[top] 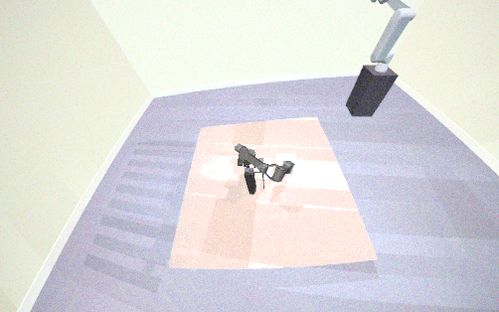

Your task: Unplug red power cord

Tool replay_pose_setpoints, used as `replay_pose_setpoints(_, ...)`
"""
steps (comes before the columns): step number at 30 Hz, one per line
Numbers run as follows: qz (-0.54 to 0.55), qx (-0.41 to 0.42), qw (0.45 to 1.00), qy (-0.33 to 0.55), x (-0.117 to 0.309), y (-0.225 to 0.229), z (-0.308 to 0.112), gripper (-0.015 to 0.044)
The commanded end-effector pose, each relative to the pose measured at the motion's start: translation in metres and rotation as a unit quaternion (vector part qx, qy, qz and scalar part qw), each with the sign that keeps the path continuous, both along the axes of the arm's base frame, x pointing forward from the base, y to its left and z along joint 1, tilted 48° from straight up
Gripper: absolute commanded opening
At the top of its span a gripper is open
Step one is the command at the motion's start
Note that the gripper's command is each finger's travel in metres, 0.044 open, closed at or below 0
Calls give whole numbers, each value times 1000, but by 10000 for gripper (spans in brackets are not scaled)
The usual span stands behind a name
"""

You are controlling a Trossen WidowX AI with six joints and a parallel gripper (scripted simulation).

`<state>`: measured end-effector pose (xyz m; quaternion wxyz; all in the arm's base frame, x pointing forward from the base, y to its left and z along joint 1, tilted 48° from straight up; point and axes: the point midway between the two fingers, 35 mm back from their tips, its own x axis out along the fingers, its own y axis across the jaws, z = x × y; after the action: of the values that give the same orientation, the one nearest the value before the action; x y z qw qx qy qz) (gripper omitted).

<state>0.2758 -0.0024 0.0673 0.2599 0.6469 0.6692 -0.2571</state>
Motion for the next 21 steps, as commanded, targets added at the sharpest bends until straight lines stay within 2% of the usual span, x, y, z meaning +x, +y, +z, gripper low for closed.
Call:
replay_pose_setpoints(1,0,2,1000,1,-1,7,6,160)
replay_pose_setpoints(21,0,3,1000,1,-2,22,7,160)
